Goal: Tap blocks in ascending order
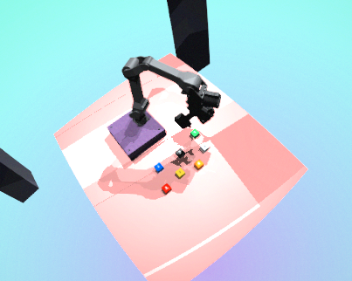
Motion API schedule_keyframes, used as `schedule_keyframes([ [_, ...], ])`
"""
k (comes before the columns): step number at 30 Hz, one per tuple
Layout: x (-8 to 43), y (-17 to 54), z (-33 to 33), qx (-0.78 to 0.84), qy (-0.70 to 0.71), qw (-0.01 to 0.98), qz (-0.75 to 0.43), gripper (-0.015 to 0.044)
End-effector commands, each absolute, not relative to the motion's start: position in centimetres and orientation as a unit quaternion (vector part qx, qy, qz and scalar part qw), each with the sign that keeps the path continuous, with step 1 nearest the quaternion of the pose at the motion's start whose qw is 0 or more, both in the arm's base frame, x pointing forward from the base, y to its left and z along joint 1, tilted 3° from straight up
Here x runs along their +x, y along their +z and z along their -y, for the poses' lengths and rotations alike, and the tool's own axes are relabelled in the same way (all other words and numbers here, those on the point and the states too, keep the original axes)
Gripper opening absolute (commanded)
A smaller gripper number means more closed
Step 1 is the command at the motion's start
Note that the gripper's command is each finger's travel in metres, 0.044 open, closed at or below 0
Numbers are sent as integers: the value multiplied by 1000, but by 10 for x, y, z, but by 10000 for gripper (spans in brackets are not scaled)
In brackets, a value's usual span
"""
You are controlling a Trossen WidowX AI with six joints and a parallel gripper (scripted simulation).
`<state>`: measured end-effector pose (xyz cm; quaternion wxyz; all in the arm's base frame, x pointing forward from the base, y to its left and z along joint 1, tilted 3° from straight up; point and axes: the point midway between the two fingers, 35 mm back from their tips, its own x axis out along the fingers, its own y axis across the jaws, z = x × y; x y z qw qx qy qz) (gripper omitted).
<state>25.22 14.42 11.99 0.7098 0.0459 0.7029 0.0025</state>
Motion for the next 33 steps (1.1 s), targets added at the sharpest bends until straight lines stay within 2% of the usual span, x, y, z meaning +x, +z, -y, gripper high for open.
schedule_keyframes([
  [1,301,119,-136,47,1,710,-702,400],
  [4,318,117,-131,42,3,711,-702,400],
  [27,319,117,-130,41,2,711,-702,400],
  [33,347,115,-74,34,-3,715,-698,400],
])
